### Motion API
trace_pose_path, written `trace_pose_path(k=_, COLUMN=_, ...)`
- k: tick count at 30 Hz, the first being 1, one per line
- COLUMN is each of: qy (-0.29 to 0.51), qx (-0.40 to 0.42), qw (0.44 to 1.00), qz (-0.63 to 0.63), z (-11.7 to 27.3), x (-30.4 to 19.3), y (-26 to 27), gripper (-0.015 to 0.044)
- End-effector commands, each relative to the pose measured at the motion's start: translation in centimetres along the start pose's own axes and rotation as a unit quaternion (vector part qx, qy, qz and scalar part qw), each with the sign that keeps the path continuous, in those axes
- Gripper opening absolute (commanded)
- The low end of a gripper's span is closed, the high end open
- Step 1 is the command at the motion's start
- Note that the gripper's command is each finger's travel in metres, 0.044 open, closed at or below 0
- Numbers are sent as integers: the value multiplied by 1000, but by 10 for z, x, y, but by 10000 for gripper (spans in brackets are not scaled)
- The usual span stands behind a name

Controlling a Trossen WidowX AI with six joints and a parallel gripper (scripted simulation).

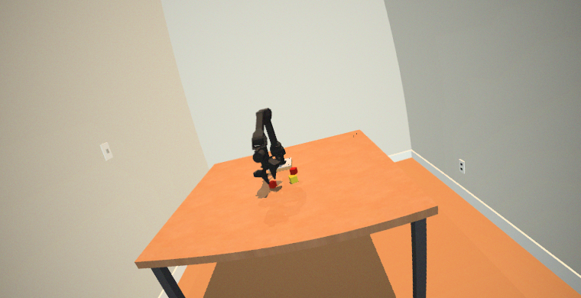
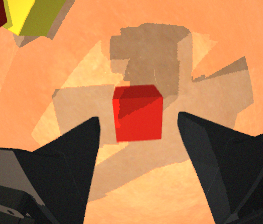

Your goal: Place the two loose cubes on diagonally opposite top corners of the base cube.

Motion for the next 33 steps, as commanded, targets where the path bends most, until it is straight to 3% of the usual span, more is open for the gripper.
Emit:
trace_pose_path(k=1, qy=3, qx=-1, qw=1000, qz=2, z=-8, x=0, y=0, gripper=265)
trace_pose_path(k=9, qy=3, qx=-1, qw=1000, qz=2, z=-18, x=-1, y=1, gripper=265)
trace_pose_path(k=15, qy=3, qx=-1, qw=1000, qz=2, z=-18, x=-1, y=1, gripper=108)
trace_pose_path(k=33, qy=3, qx=-1, qw=1000, qz=2, z=23, x=2, y=-4, gripper=105)
Point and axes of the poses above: the point midway between the two fingers, 35 mm back from their tips, its own z axis back along the fingers, its own y axis across the jaws, x = y × z, the point moved 10 cm from there along z, back along the fingers, and after that the axes turned 6 degrees about z, right-handed, at the moved point
